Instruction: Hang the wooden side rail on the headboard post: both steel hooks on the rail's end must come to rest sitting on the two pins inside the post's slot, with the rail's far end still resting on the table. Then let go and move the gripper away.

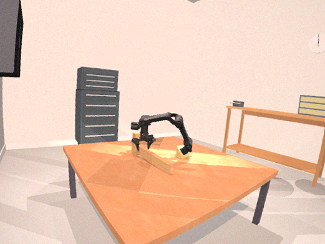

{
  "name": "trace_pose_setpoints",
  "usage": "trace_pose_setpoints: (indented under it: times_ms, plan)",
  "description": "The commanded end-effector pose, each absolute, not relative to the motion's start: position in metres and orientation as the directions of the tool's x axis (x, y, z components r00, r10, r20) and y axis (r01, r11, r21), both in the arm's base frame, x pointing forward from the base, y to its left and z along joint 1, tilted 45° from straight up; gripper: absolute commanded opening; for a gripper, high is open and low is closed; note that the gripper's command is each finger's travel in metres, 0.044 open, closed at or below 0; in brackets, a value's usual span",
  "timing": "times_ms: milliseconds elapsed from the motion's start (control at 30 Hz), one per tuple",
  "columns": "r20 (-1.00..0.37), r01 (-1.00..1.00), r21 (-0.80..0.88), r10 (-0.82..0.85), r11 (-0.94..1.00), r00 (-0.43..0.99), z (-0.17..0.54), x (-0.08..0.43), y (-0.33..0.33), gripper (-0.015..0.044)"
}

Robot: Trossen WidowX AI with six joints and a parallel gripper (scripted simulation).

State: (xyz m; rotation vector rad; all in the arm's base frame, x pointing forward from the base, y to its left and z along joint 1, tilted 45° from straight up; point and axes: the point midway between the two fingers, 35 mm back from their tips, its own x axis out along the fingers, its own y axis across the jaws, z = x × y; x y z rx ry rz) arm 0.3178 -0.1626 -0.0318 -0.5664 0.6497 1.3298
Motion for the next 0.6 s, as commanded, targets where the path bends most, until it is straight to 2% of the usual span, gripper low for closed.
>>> trace_pose_setpoints:
  times_ms: [0,567]
  plan:
    - [-0.719,-0.988,-0.017,0.684,0.156,0.12,-0.022,0.317,-0.172,0.044]
    - [-0.722,-0.989,-0.027,0.681,0.147,0.121,-0.002,0.322,-0.153,0.044]
